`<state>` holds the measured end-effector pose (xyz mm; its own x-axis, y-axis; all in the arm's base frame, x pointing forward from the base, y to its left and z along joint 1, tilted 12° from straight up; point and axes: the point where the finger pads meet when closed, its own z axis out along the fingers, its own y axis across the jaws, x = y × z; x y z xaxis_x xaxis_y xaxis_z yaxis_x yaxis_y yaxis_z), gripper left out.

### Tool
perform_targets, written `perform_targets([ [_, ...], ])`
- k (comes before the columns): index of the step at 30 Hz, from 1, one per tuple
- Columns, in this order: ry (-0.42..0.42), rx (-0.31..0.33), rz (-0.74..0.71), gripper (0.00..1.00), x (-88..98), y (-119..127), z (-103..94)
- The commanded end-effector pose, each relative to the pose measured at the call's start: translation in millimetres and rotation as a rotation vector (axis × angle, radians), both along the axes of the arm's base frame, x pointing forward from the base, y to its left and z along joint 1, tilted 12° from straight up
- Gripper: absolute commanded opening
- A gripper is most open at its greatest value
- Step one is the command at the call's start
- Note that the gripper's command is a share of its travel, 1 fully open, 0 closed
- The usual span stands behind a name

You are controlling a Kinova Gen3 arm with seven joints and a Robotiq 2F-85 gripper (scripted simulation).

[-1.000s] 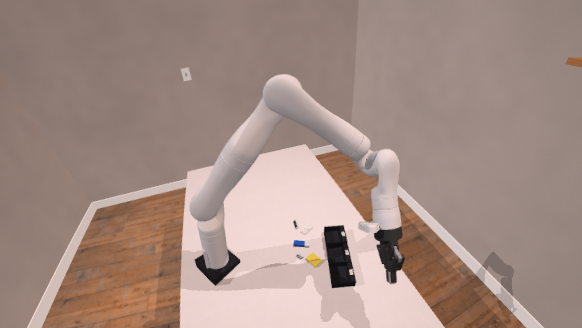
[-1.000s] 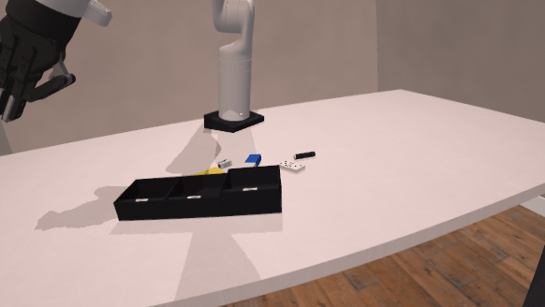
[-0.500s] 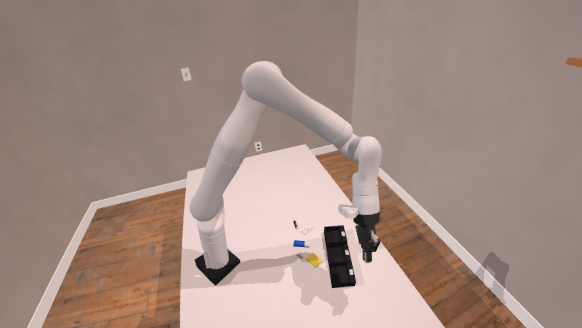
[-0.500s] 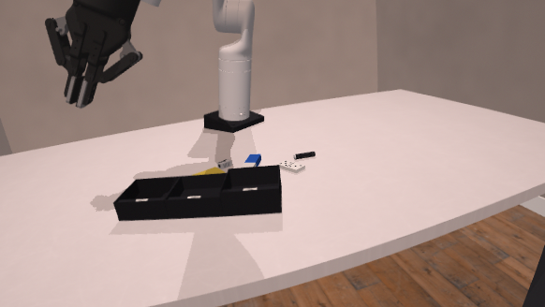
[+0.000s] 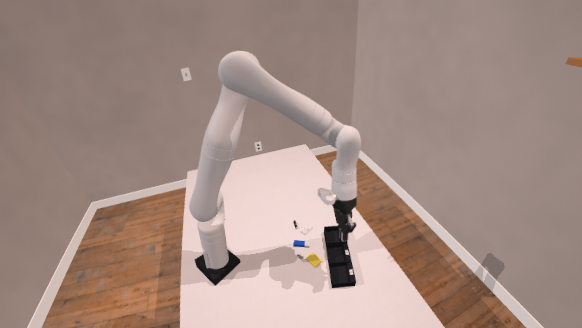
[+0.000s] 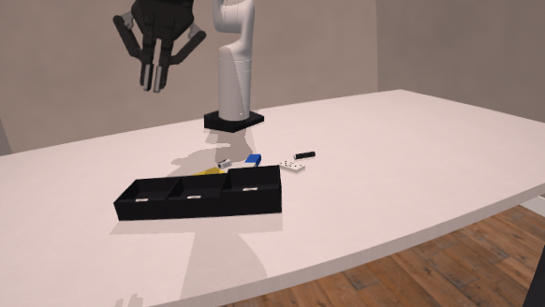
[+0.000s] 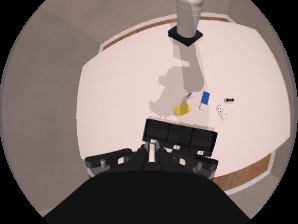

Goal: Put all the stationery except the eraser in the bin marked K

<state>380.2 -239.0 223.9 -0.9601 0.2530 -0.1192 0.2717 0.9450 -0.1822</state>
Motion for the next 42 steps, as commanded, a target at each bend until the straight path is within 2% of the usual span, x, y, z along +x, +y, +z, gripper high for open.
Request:
perform_targets([
  [1, -0.019, 0.008, 0.0, 0.09, -8.7, 15, 9.8],
  [3, -0.019, 0.008, 0.0, 0.09, -10.6, 22, 10.3],
  [5, -0.04, 0.078, 0.04, 0.09, -15.1, 38, 11.5],
  [7, -0.04, 0.078, 0.04, 0.09, -15.1, 38, 11.5],
  [10, -0.04, 0.079, 0.04, 0.09, -21.7, 62, 13.2],
  [12, -0.062, 0.148, 0.082, 0.09, -26.8, 78, 14.6],
  [15, -0.062, 0.148, 0.082, 0.09, -34.2, 100, 16.5],
  [16, -0.062, 0.148, 0.082, 0.09, -34.2, 100, 16.5],
  [18, -0.085, 0.215, 0.124, 0.09, -39.9, 116, 18.0],
  [21, -0.085, 0.215, 0.124, 0.09, -48.0, 138, 20.1],
  [22, -0.1, 0.255, 0.151, 0.09, -51.2, 146, 20.8],
  [24, -0.1, 0.255, 0.151, 0.09, -51.2, 146, 20.8],
  [25, -0.109, 0.281, 0.167, 0.09, -54.3, 154, 21.6],
  [28, -0.109, 0.281, 0.167, 0.09, -63.1, 174, 23.8],
  [42, -0.109, 0.281, 0.167, 0.09, -63.1, 175, 23.8],
])
